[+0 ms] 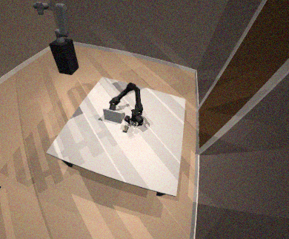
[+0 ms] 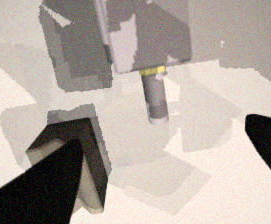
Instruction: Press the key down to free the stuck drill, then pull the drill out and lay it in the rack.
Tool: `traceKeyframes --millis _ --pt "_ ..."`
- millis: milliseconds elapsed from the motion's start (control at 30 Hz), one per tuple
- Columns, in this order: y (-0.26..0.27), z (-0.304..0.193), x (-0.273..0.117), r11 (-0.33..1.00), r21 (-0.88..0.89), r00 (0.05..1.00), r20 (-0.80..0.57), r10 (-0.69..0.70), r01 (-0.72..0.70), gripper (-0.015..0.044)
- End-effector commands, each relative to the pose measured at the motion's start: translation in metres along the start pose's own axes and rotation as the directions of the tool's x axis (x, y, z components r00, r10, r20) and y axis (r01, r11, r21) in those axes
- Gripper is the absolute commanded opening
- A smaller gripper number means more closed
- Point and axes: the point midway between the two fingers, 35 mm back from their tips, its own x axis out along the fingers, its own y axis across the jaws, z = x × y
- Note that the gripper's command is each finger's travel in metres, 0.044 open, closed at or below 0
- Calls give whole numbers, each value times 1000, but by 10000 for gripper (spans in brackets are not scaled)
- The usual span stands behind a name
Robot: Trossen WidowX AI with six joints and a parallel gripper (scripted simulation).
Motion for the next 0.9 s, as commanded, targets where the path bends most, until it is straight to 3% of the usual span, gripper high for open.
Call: traceKeyframes --millis 0,867 --pt "0 -4 1 999 -40 1000 -6 -3 3 440" --pt "-1 2 26 999 -40 1000 -6 -3 3 440"
